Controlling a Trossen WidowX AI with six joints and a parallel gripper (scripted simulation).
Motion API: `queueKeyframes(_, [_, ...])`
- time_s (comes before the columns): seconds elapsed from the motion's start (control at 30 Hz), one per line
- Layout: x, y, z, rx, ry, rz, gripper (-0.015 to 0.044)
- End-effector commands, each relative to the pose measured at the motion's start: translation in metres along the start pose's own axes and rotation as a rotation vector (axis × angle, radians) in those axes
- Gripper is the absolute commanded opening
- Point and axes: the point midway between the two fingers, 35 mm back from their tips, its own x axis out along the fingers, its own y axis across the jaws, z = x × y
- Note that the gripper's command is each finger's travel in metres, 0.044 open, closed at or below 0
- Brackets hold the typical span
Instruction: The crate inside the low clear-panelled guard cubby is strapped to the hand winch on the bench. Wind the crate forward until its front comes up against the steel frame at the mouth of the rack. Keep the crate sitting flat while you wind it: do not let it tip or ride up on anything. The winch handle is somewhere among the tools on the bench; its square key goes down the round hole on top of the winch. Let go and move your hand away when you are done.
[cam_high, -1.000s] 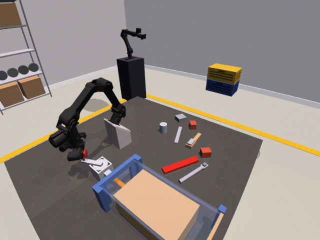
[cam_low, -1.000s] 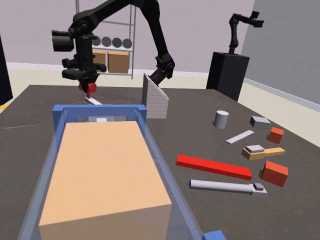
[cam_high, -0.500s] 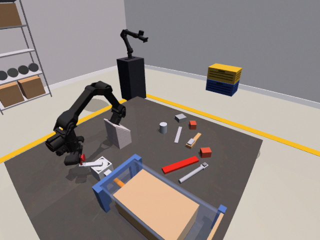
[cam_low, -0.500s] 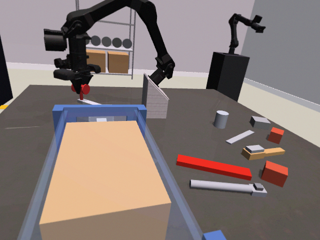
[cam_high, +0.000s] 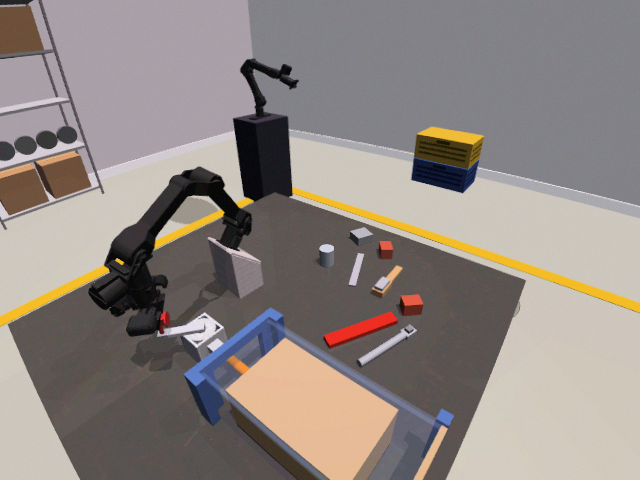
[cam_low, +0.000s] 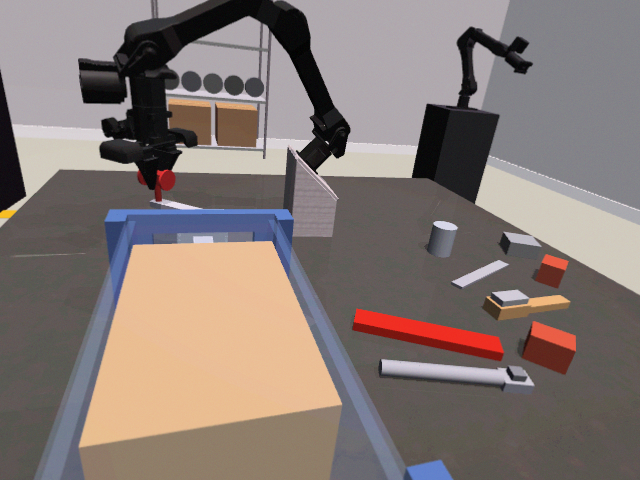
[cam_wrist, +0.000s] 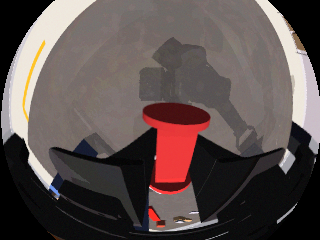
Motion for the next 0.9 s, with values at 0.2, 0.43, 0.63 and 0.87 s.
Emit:
queueKeyframes(0.2, [0.002, 0.032, -0.012, -0.024, 0.009, 0.039, 0.0])
queueKeyframes(0.43, [0.002, 0.042, -0.017, -0.025, 0.01, 0.04, 0.0])
queueKeyframes(0.63, [0.001, 0.049, -0.022, -0.025, 0.01, 0.04, 0.0])
queueKeyframes(0.87, [0.001, 0.057, -0.028, -0.026, 0.011, 0.04, 0.0])
